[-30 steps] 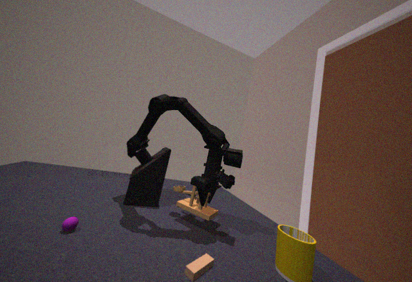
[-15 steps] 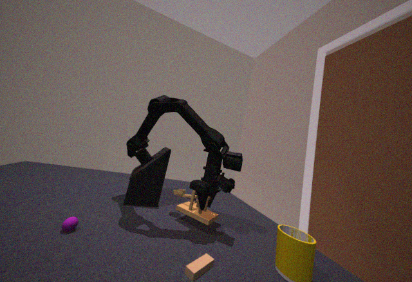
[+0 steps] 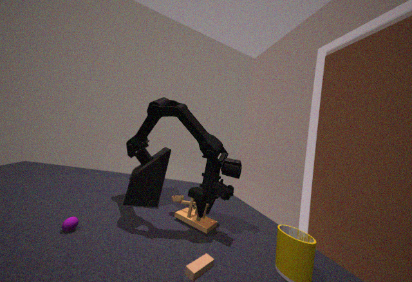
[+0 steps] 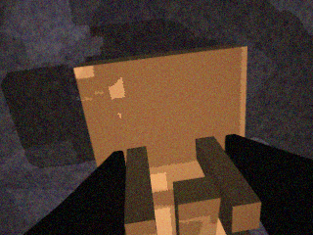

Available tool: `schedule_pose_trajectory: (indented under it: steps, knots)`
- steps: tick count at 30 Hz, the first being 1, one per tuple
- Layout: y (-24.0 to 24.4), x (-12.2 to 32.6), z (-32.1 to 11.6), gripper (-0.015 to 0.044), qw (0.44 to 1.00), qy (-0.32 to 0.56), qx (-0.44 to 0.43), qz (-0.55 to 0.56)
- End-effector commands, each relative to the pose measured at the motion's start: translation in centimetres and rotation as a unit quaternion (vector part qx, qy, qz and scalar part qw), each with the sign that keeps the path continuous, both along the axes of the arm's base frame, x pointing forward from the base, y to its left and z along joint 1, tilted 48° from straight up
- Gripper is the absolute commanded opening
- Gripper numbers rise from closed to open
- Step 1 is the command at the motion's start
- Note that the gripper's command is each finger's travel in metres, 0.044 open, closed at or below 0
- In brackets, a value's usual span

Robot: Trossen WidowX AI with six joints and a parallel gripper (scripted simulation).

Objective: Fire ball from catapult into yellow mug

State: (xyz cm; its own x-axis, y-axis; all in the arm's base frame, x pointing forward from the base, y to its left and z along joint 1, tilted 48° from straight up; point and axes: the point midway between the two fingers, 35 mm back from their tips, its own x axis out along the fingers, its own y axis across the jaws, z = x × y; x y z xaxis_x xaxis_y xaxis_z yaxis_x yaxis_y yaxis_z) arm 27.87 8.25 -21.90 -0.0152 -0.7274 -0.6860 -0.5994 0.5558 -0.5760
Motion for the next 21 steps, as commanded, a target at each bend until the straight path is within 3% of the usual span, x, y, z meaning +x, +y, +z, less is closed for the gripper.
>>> schedule_pose_trajectory:
  steps: [1,10,21]
  knots:
    - [-0.67,-0.06,-0.45,0.0,1.0,0.002,-0.003,0.003]
    - [-0.5,-0.02,-0.42,0.0,1.0,0.0,0.0,0.0]
    - [-0.5,-0.02,-0.42,0.0289,1.0,0.0,0.0,0.0]
